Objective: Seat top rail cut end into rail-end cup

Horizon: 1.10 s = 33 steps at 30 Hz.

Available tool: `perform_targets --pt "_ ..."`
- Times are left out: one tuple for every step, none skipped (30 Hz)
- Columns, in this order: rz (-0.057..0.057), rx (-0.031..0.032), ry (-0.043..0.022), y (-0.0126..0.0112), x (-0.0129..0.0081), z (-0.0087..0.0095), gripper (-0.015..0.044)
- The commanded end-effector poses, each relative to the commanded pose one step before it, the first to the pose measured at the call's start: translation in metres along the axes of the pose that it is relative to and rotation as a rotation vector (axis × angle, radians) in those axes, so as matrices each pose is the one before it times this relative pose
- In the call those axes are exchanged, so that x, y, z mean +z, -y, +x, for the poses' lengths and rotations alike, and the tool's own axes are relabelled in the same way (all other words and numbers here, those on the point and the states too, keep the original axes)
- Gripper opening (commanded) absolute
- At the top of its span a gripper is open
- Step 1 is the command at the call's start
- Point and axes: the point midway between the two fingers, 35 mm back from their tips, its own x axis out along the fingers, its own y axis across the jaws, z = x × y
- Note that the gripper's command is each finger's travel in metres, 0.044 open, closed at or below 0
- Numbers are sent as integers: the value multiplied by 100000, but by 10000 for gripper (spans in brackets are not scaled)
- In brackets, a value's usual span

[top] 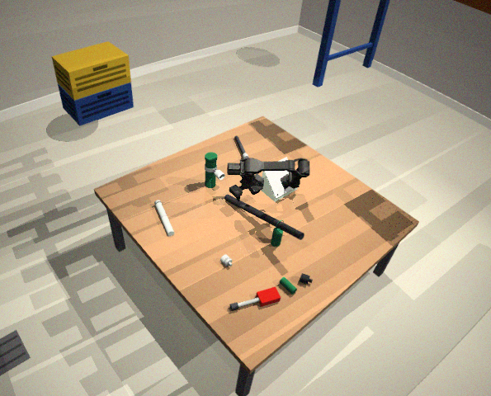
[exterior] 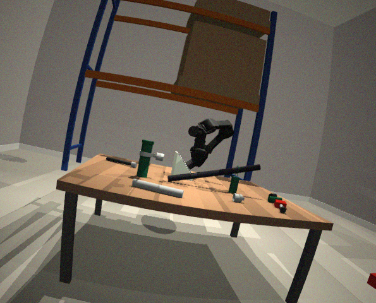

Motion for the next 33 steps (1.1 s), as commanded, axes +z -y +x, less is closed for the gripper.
perform_targets --pt "-88 595 537 -108 229 1432 440" --pt "0 0 0 0 0 0 440" --pt "-1 -2 1 3 -1 120 440" --pt "-2 -3 3 4 0 192 440" --pt "-3 -4 6 3 1 283 440" --pt "-5 -5 14 0 3 401 440" --pt "-6 -4 18 -5 6 373 440" --pt "-2 -1 8 -3 2 130 440" --pt "0 0 0 0 0 0 440" --pt "0 -1 -2 3 -1 27 440" --pt "1 -2 -4 5 -2 53 440" --pt "1 -2 -6 8 -3 79 440" --pt "1 -3 -8 10 -4 105 440" --pt "1 -4 -9 12 -5 132 440" --pt "1 -5 -10 13 -6 154 440" --pt "1 -5 -10 13 -6 164 440" --pt "1 -5 -8 12 -5 165 440" --pt "1 -4 -7 11 -4 165 440" --pt "0 -4 -6 10 -4 165 440" --pt "0 -4 -5 9 -3 164 440" --pt "0 -4 -4 9 -3 164 440" --pt "18 10 -8 6 -1 165 440" --pt "-1 -4 -2 7 -2 164 440" --pt "-1 -4 -1 6 -1 164 440" --pt "-1 -4 0 5 -1 163 440" --pt "-2 -3 2 4 0 163 440" --pt "-2 -3 3 3 0 163 440" --pt "-2 -3 4 2 1 163 440" --pt "-2 -3 5 1 1 163 440" --pt "-2 -3 6 0 1 162 440" --pt "-2 -2 7 0 2 162 440" --pt "-3 -2 8 -1 2 162 440" --pt "2 7 7 -4 4 163 440"
